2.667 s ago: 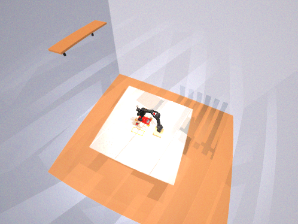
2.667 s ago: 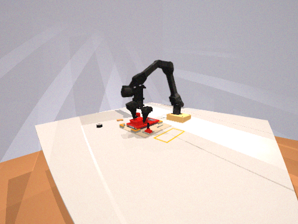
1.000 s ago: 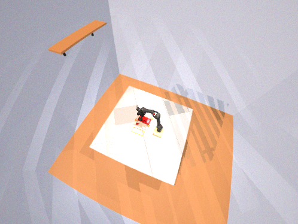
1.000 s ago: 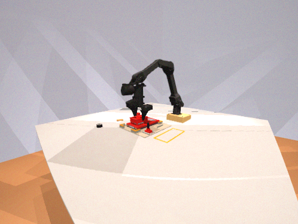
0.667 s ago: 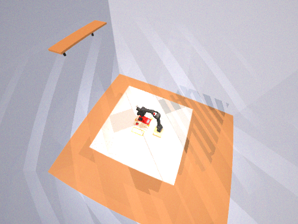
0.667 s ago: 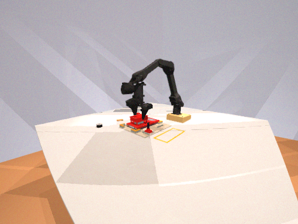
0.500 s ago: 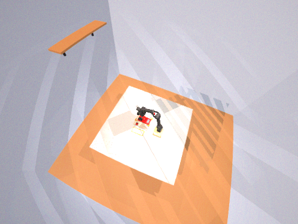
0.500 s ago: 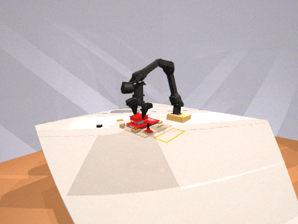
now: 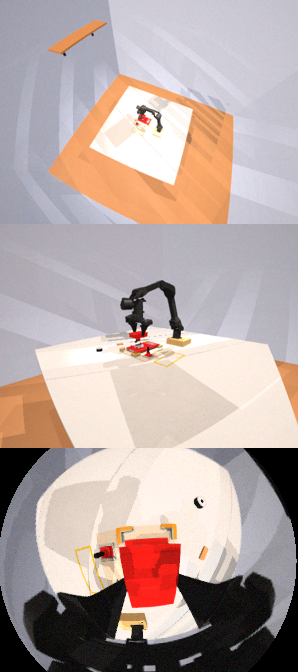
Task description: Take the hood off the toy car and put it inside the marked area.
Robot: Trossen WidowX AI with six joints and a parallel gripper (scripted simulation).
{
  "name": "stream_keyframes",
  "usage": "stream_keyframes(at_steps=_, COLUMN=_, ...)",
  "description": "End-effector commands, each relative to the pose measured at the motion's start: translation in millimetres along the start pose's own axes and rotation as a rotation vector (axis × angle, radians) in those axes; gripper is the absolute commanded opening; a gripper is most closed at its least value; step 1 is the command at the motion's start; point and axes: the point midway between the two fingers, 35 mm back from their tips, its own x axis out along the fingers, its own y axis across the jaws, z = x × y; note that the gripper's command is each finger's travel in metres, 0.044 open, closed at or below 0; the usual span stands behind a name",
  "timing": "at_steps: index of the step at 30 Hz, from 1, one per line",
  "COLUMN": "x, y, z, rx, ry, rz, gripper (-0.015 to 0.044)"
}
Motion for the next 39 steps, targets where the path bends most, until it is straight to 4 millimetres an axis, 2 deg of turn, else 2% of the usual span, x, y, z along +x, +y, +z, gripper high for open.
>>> stream_keyframes(at_steps=1, x=1.7, y=3.0, z=0.1, rx=0.0, ry=0.004, rz=0.001, gripper=0.0)
stream_keyframes(at_steps=20, x=-2.9, y=88.8, z=4.0, rx=0.001, ry=-0.002, rz=0.009, gripper=0.0)
stream_keyframes(at_steps=39, x=-6.8, y=173.0, z=-13.8, rx=0.002, ry=-0.001, rz=0.018, gripper=0.0)
